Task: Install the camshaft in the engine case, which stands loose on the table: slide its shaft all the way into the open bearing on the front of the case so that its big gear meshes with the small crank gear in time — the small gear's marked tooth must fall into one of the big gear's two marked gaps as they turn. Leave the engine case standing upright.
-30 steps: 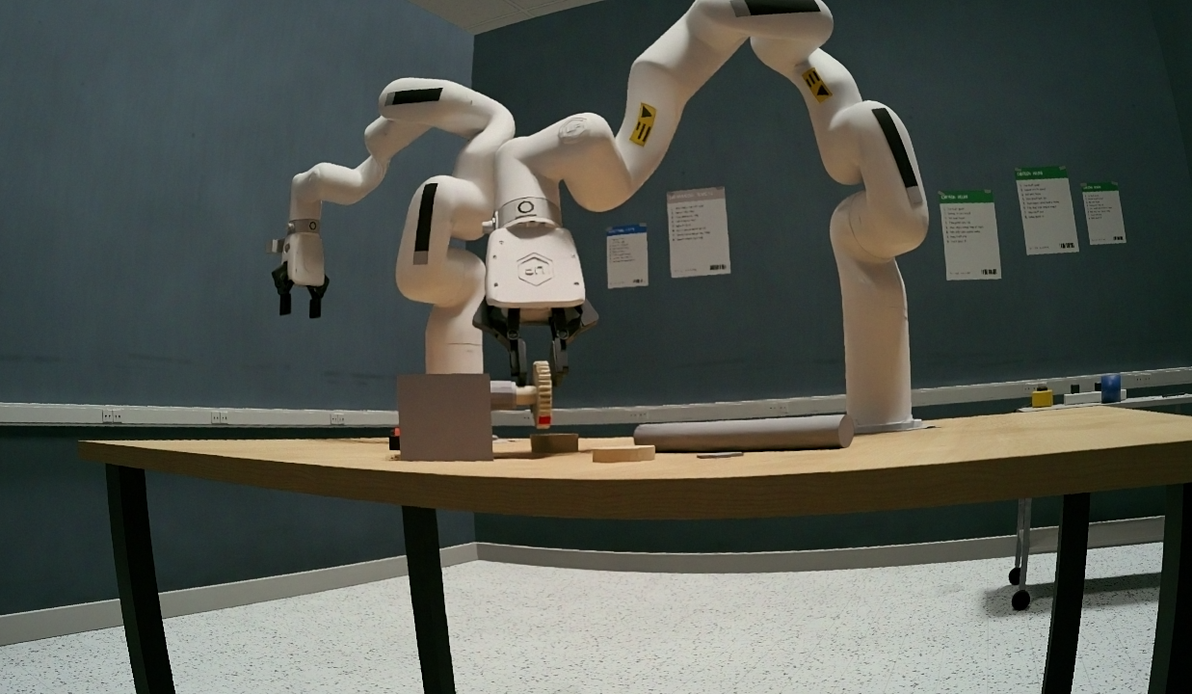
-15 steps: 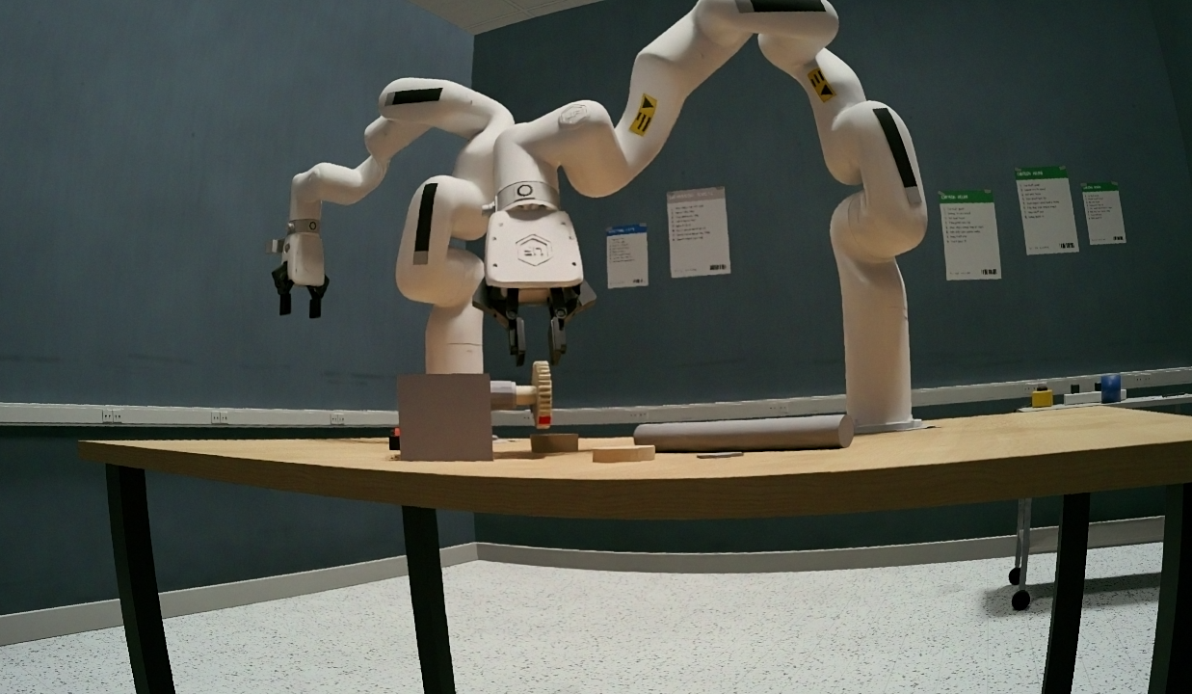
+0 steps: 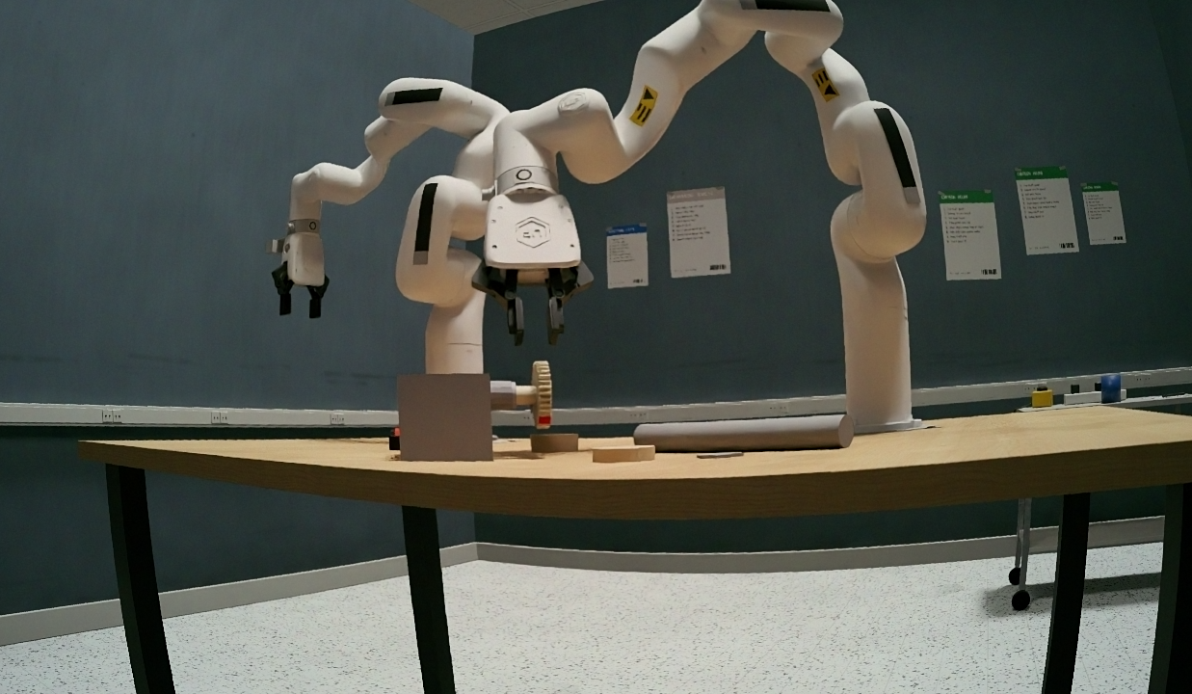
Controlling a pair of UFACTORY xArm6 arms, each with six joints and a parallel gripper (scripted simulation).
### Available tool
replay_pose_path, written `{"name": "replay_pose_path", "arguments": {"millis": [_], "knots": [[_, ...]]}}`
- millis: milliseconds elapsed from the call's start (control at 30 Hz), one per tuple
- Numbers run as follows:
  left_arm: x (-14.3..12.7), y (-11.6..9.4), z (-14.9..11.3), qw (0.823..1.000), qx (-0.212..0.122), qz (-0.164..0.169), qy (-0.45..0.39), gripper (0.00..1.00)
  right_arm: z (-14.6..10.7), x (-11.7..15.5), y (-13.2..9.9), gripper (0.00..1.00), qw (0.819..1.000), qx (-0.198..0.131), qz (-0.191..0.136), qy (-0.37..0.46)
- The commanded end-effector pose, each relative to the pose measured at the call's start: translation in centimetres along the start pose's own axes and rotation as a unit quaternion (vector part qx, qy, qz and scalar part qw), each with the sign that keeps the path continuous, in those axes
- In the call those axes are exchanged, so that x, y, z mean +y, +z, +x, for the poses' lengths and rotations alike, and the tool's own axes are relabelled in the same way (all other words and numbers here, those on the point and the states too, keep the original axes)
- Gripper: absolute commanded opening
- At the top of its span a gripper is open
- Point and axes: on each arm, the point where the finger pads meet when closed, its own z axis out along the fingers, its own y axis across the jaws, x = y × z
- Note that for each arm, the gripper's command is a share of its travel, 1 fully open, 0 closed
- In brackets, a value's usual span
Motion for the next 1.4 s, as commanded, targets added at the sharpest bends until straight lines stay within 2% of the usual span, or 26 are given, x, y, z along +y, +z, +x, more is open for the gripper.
{"name": "replay_pose_path", "arguments": {"millis": [0, 400, 900, 1367], "knots": [[-0.1, -0.3, -0.1, 1.0, 0.0, 0.002, -0.001, 0.32, 0.1, 0.0, -0.2, 1.0, 1.0, 0.002, 0.0, 0.0], [-0.1, -0.9, -0.3, 1.0, 0.0, 0.002, -0.001, 0.32, 0.1, 0.0, -0.2, 1.0, 1.0, 0.002, 0.0, 0.0], [-0.1, -4.6, -2.0, 1.0, 0.0, 0.002, -0.001, 0.32, 0.1, 0.0, -0.2, 1.0, 1.0, 0.002, 0.0, 0.0], [-0.1, -5.8, -2.5, 1.0, 0.0, 0.002, -0.001, 0.32, 0.1, 0.0, -0.2, 1.0, 1.0, 0.002, 0.0, 0.0]]}}
